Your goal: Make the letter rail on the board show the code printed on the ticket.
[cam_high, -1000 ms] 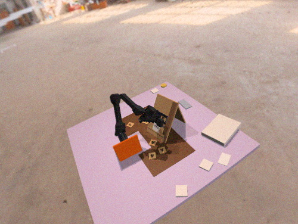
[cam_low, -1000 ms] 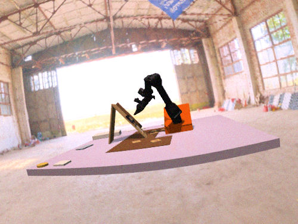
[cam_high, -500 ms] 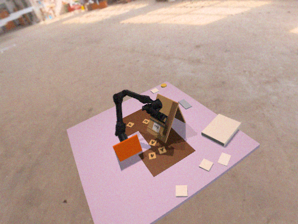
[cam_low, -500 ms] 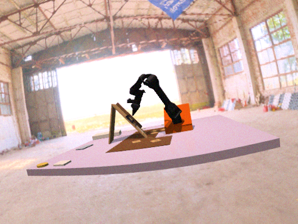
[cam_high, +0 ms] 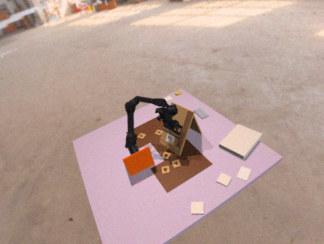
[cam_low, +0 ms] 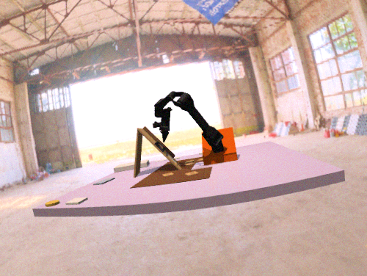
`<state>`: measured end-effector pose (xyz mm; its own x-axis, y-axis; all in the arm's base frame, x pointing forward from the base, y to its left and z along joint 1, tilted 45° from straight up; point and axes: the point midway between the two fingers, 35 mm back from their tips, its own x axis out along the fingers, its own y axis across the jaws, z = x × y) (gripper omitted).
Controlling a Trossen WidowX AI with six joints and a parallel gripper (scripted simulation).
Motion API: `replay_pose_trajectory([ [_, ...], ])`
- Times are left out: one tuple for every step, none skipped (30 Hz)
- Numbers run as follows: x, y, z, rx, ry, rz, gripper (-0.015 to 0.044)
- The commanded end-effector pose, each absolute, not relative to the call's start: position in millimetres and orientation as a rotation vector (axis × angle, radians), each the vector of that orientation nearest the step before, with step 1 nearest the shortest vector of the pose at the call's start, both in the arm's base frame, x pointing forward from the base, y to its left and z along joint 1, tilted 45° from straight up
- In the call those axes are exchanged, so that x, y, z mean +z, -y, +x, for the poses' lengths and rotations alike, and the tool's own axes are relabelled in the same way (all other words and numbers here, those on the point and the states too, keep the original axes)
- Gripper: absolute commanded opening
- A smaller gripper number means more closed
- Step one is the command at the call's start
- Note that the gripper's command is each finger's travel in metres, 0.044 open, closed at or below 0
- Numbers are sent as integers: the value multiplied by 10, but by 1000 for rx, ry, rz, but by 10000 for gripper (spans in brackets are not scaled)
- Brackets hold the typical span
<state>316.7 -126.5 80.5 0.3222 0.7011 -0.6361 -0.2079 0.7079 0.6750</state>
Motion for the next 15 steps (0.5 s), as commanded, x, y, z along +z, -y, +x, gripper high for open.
replay_pose_trajectory([
  [798, 1261, 3175, 640, -1096, 527, 0],
  [798, 1260, 3180, 640, -1096, 527, 0],
  [797, 1259, 3188, 640, -1096, 527, 0],
  [795, 1258, 3195, 640, -1096, 527, 0],
  [793, 1255, 3203, 640, -1096, 527, 0],
  [791, 1252, 3212, 640, -1096, 527, 0],
  [790, 1250, 3218, 640, -1096, 527, 0],
  [788, 1247, 3223, 640, -1096, 527, 0],
  [786, 1245, 3227, 640, -1096, 527, 0],
  [785, 1242, 3232, 640, -1096, 527, 0],
  [783, 1240, 3235, 640, -1096, 527, 0],
  [782, 1237, 3239, 640, -1096, 527, 0],
  [780, 1234, 3243, 640, -1096, 527, 0],
  [779, 1231, 3247, 640, -1096, 527, 0],
  [778, 1228, 3251, 640, -1096, 527, 0],
])
